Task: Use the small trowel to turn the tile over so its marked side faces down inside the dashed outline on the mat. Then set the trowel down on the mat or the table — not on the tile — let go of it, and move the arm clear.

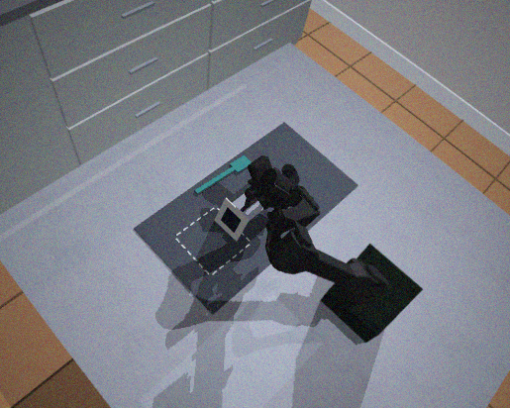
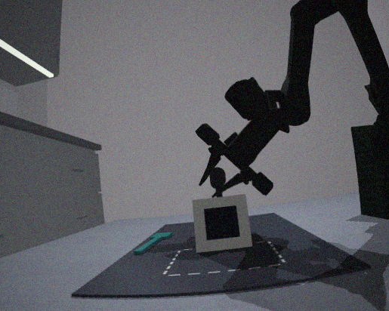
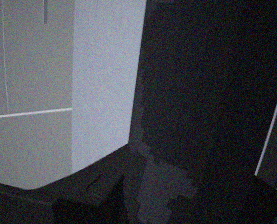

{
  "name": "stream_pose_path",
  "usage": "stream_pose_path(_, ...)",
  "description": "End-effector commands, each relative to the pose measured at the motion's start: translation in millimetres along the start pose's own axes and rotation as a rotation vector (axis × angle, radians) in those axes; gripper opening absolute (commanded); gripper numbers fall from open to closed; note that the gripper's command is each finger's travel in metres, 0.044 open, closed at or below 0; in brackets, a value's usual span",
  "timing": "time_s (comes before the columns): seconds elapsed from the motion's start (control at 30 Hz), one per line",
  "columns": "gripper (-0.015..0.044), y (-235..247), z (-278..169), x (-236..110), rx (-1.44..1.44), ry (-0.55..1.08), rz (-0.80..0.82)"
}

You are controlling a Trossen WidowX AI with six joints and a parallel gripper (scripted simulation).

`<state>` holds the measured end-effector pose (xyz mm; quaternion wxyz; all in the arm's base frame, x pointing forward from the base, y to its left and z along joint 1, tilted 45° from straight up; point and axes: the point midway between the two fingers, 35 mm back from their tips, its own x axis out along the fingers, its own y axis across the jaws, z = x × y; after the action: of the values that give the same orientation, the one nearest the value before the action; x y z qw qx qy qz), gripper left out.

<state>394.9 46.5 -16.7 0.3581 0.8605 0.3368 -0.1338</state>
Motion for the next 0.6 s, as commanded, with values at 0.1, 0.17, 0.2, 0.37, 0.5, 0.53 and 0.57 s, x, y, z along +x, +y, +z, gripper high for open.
stream_pose_path(0.1,0.0,7,-14,-3,-0.002,-0.001,0.02)
stream_pose_path(0.17,0.0,7,-18,-3,-0.002,-0.001,0.02)
stream_pose_path(0.2,0.0,7,-20,-3,-0.002,-0.001,0.02)
stream_pose_path(0.37,0.0,6,-29,-2,-0.002,0.0,0.02)
stream_pose_path(0.5,0.0,4,-35,-1,-0.001,0.0,0.02)
stream_pose_path(0.53,0.0,4,-36,0,-0.001,0.0,0.02)
stream_pose_path(0.57,0.0,4,-36,0,-0.001,0.0,0.02)
